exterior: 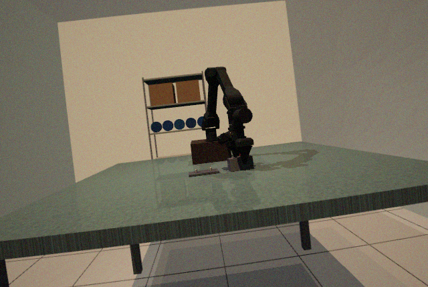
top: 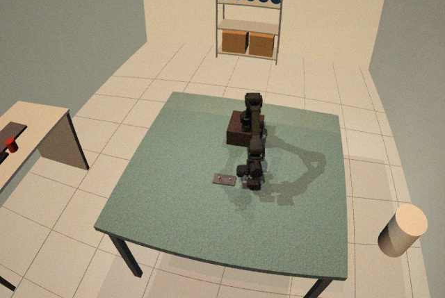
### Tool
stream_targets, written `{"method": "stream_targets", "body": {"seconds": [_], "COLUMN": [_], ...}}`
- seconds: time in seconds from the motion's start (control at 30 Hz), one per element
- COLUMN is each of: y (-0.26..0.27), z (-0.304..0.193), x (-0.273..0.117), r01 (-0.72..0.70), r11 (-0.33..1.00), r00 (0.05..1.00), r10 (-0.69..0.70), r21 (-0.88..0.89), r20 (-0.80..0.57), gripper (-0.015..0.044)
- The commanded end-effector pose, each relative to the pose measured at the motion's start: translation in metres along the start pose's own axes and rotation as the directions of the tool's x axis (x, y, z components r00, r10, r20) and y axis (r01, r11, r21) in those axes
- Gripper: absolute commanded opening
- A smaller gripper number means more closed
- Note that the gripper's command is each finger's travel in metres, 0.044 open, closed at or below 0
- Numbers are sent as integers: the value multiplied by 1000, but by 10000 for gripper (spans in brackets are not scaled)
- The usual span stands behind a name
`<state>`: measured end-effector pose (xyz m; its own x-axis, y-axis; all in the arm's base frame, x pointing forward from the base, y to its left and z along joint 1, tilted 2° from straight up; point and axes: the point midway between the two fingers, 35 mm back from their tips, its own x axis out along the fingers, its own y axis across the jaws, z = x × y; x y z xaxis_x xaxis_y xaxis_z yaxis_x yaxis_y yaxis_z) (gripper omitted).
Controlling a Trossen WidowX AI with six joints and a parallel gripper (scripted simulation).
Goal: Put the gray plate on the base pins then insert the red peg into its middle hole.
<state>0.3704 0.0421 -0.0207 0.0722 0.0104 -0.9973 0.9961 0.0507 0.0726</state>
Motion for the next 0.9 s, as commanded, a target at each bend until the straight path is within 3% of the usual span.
{"method": "stream_targets", "body": {"seconds": [0.0, 0.33, 0.7, 0.87], "y": [-1, -2, -2, -2], "z": [1, 1, 1, 1], "x": [7, 21, 21, 21], "r01": [2, 2, 2, 2], "r11": [1000, 1000, 1000, 1000], "r00": [1000, 1000, 1000, 1000], "r10": [-2, -2, -2, -2], "r21": [0, 0, 0, 0], "r20": [3, 3, 3, 3], "gripper": [440, 440, 151, 118]}}
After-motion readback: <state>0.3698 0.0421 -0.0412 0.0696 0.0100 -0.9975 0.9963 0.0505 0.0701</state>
